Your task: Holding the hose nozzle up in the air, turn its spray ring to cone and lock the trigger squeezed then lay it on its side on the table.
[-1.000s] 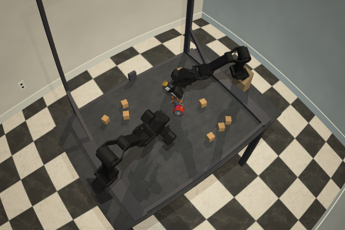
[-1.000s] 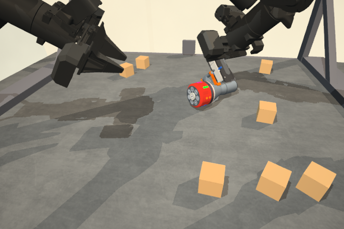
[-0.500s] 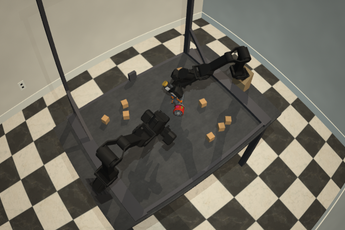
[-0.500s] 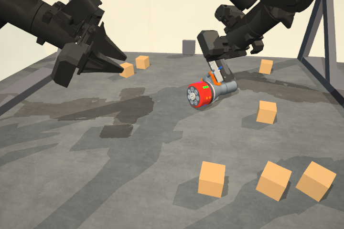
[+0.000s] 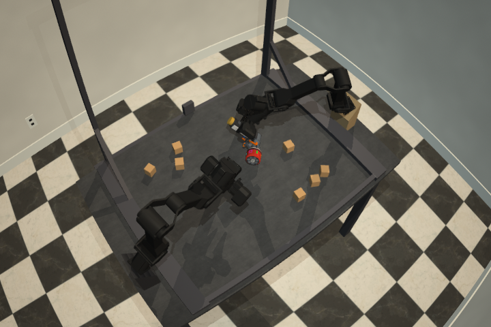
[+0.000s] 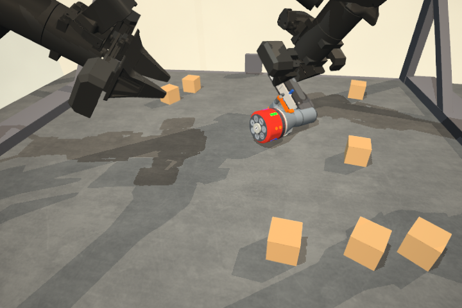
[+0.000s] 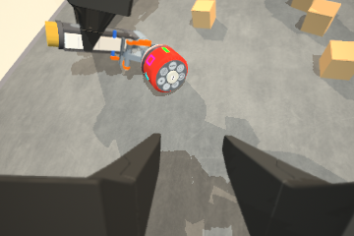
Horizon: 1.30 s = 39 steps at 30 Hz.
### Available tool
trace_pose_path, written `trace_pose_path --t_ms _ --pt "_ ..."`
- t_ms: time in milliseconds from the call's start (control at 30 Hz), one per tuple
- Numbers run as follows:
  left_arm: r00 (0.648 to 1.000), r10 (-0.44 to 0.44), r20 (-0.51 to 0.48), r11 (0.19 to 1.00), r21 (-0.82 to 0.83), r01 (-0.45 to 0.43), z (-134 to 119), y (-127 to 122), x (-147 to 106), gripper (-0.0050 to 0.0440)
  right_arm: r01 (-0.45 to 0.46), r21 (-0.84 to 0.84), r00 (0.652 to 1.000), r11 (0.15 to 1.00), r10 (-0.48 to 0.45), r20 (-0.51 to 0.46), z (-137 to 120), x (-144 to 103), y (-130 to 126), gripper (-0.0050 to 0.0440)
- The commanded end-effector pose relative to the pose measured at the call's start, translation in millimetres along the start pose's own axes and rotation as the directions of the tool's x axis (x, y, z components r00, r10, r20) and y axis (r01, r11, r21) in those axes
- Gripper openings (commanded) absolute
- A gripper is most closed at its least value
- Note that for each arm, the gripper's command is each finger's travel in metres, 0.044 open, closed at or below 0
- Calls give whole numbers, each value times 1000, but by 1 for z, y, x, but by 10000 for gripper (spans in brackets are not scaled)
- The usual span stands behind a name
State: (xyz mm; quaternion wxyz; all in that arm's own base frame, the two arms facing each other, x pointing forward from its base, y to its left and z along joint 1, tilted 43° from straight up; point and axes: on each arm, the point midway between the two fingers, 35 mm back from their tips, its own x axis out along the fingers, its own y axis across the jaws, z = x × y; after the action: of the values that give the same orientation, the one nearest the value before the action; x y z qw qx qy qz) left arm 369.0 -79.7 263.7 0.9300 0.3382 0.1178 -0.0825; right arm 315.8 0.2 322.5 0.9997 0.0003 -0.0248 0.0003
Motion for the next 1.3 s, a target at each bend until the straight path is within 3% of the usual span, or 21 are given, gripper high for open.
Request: trace_pose_path --t_ms 0,200,500,533,800,900,933,1167,1267 --pt "999 25 -29 1000 -11 -26 19 11 1 170 -2 -4 1000 1000 2 28 10 -3 0 179" --pt "994 26 -109 1000 -12 -28 23 10 9 170 -2 -4 1000 1000 2 28 10 -3 0 179" --pt "996 21 -83 1000 -11 -22 19 9 7 170 -2 -4 1000 1000 2 28 10 -3 0 179" --pt "991 26 -133 1000 -12 -28 23 11 12 170 -2 -4 1000 1000 2 28 10 -3 0 179" --pt "969 21 -248 1000 -13 -26 26 10 24 170 -2 -4 1000 1000 2 28 10 -3 0 179" --pt "974 18 -225 1000 -12 -21 24 9 22 170 -2 -4 1000 1000 2 28 10 -3 0 179" --pt "961 23 -274 1000 -13 -27 27 11 27 170 -2 -4 1000 1000 2 28 10 -3 0 179" --pt "929 20 -370 1000 -15 -27 29 11 38 170 -2 -4 1000 1000 2 28 10 -3 0 179" --pt "939 16 -343 1000 -13 -22 26 9 35 170 -2 -4 1000 1000 2 28 10 -3 0 179"
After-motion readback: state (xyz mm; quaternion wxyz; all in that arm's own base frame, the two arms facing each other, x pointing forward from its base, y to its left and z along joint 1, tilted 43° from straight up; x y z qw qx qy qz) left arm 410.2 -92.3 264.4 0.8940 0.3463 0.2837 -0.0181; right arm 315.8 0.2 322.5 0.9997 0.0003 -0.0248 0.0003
